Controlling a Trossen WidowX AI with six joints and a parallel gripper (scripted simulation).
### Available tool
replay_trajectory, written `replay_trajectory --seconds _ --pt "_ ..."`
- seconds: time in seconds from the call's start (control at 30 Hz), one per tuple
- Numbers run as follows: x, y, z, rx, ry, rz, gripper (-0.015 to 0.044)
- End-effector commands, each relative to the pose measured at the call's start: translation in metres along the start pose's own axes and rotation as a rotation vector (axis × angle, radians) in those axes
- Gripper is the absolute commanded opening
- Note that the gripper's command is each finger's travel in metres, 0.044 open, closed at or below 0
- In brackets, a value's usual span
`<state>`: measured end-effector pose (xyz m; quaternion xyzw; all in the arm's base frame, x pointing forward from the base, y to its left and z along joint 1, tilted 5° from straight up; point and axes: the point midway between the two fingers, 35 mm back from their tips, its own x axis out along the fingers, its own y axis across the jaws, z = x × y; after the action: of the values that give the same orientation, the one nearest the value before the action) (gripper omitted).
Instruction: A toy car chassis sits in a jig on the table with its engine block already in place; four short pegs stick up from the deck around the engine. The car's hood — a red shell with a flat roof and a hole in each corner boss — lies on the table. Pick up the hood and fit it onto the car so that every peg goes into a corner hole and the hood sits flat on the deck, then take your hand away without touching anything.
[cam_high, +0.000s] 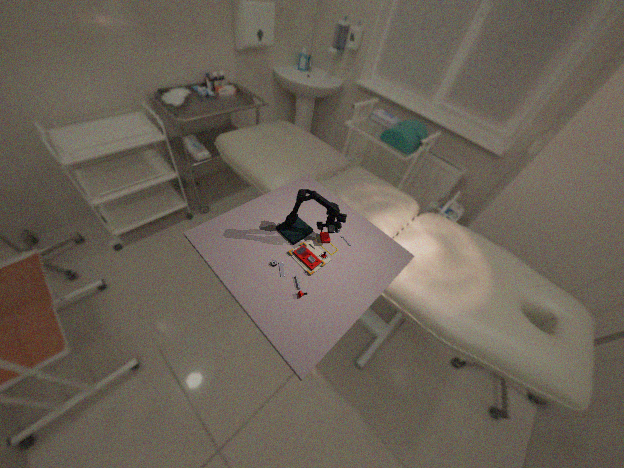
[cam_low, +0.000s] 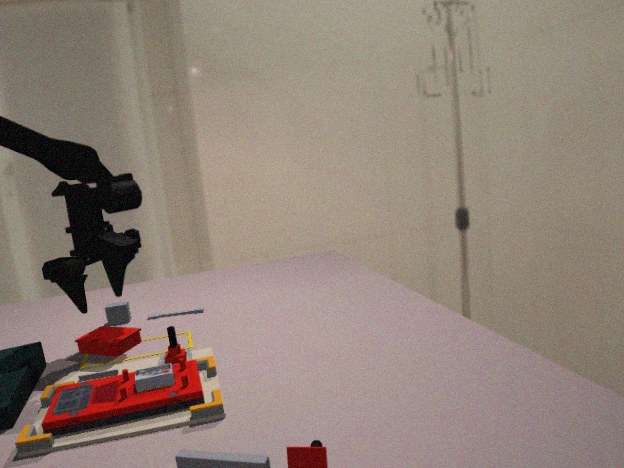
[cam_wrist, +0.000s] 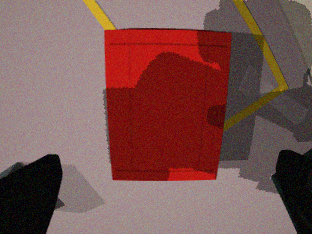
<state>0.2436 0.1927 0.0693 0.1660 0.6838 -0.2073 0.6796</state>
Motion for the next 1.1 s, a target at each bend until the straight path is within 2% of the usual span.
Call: replay_trajectory --seconds 0.0,1.07 --pt "0.002 0.0 -0.002 0.021 0.006 0.002 0.044" --pt "0.018 0.001 -0.001 0.021 0.005 0.002 0.044"
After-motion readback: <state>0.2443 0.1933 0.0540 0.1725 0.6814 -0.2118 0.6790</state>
